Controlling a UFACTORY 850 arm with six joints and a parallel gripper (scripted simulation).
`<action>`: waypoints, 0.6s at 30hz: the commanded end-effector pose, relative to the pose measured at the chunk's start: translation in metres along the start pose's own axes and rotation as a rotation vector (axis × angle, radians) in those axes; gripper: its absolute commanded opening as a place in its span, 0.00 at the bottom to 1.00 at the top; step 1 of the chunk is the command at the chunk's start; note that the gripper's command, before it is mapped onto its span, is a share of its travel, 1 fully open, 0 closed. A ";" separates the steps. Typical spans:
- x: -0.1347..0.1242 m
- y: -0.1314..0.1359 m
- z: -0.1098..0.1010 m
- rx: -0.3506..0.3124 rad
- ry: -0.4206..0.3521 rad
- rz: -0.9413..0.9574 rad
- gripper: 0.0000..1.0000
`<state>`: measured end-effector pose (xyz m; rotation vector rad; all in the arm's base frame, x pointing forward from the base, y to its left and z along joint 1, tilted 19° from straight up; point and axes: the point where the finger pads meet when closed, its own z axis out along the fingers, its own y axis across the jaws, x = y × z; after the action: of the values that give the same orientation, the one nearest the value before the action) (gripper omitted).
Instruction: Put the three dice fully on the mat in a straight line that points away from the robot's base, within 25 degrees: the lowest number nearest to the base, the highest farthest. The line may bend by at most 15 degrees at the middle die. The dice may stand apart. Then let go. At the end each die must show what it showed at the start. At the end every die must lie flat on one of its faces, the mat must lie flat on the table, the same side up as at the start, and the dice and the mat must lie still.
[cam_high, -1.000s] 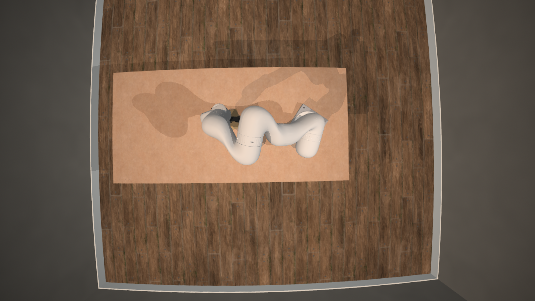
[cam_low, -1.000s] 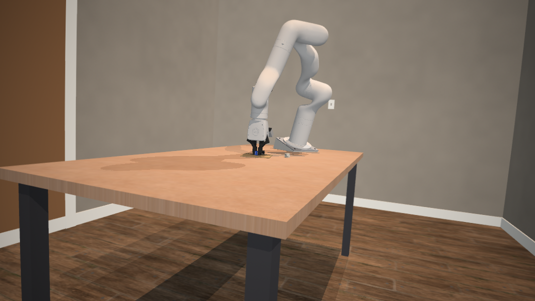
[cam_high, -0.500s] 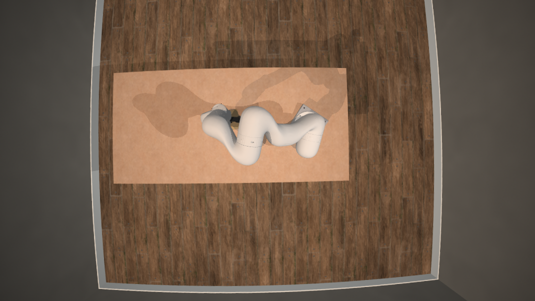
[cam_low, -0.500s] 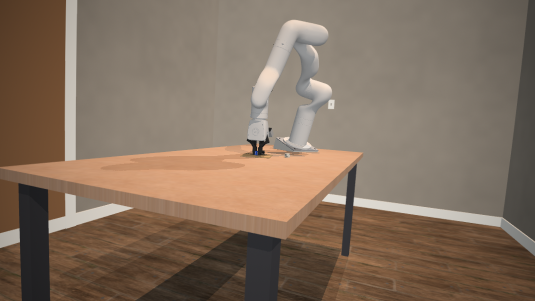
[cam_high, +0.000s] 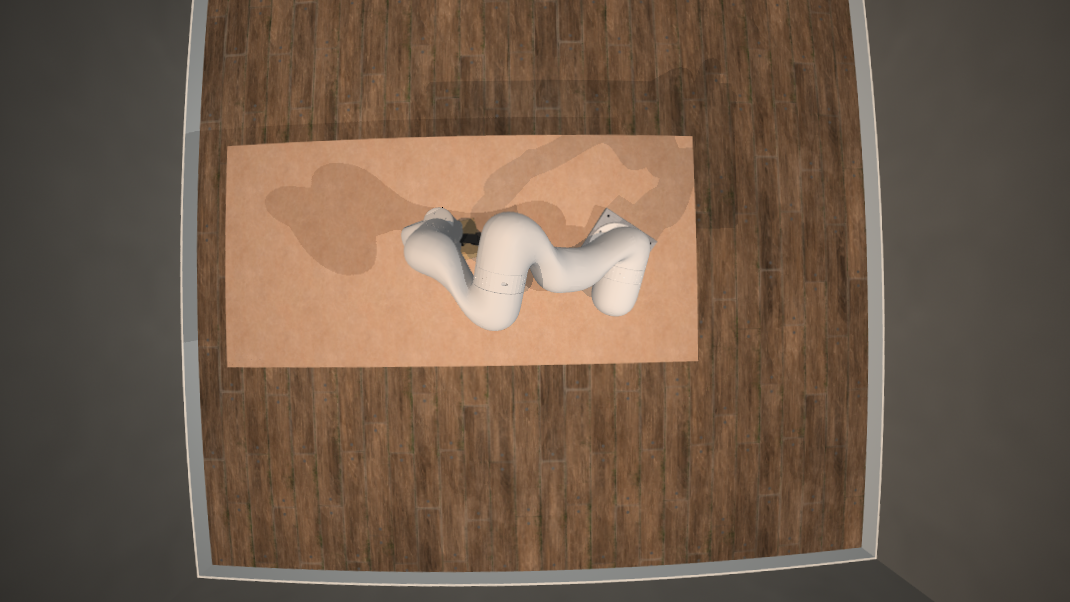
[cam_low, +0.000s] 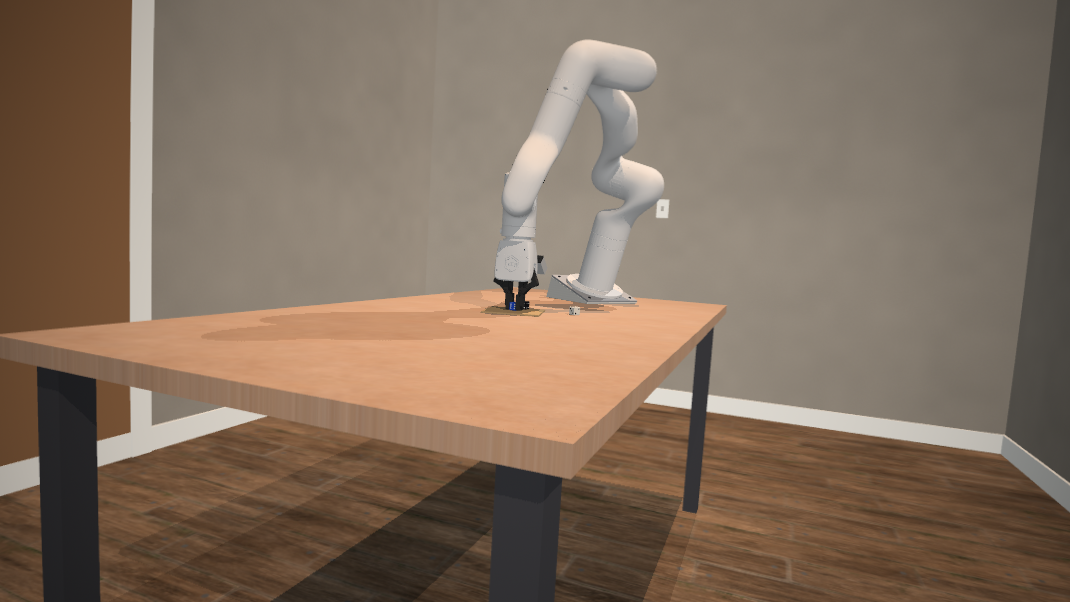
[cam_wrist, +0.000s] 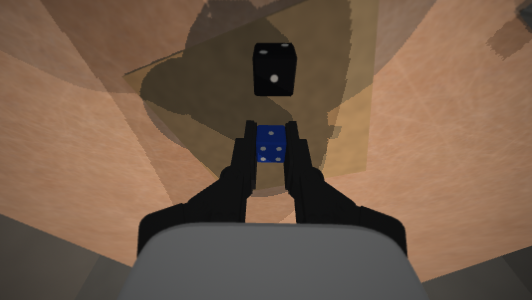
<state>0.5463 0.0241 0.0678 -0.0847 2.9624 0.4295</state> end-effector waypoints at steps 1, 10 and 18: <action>-0.001 0.000 -0.001 0.000 -0.002 0.000 0.19; -0.001 0.000 -0.001 0.000 -0.002 0.000 0.28; -0.001 0.000 -0.001 0.000 -0.002 0.000 0.36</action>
<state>0.5463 0.0241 0.0678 -0.0847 2.9624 0.4295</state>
